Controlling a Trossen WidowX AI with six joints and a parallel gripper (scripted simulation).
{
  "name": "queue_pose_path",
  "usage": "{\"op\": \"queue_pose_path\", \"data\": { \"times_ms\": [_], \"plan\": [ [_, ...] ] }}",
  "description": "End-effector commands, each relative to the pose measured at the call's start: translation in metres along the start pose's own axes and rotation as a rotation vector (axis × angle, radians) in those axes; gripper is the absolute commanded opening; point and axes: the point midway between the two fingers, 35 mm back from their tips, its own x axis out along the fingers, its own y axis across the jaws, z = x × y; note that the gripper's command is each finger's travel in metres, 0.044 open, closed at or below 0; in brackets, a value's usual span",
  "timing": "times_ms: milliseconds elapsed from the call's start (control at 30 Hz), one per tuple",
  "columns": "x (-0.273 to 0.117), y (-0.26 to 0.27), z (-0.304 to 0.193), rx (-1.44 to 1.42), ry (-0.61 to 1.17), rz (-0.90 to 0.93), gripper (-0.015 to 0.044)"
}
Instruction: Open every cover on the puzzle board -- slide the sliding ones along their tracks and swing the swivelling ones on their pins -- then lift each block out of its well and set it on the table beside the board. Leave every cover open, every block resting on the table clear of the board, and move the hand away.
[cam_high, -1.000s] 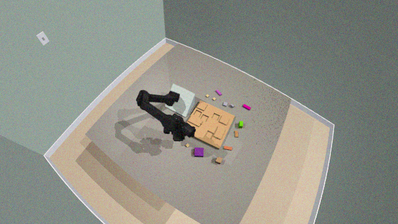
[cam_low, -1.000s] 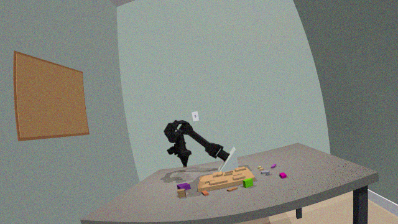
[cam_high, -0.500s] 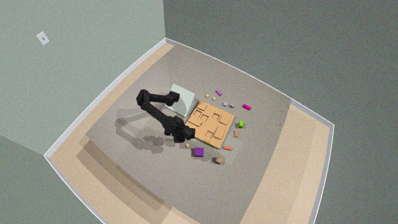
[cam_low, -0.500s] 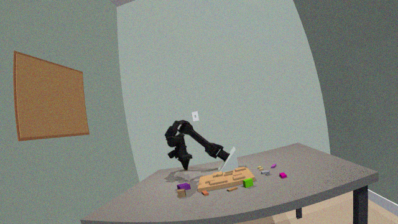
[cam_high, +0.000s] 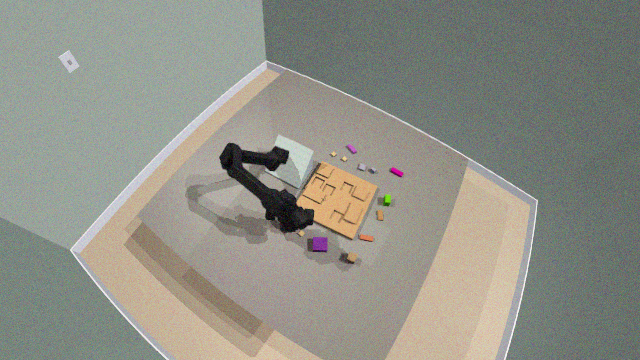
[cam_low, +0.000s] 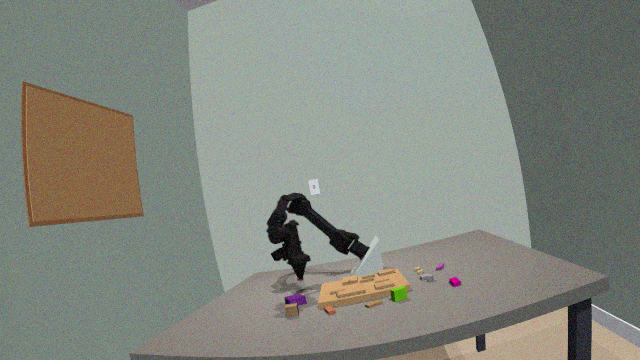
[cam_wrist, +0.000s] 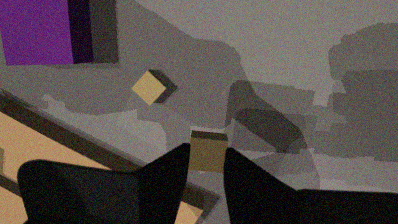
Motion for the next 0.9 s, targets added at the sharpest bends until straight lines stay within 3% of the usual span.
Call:
{"op": "queue_pose_path", "data": {
  "times_ms": [0, 867],
  "plan": [
    [0.008, 0.0, -0.001, -0.005, 0.004, -0.001, 0.008],
    [0.05, -0.006, 0.0, -0.007, -0.009, -0.005, 0.008]
  ]
}}
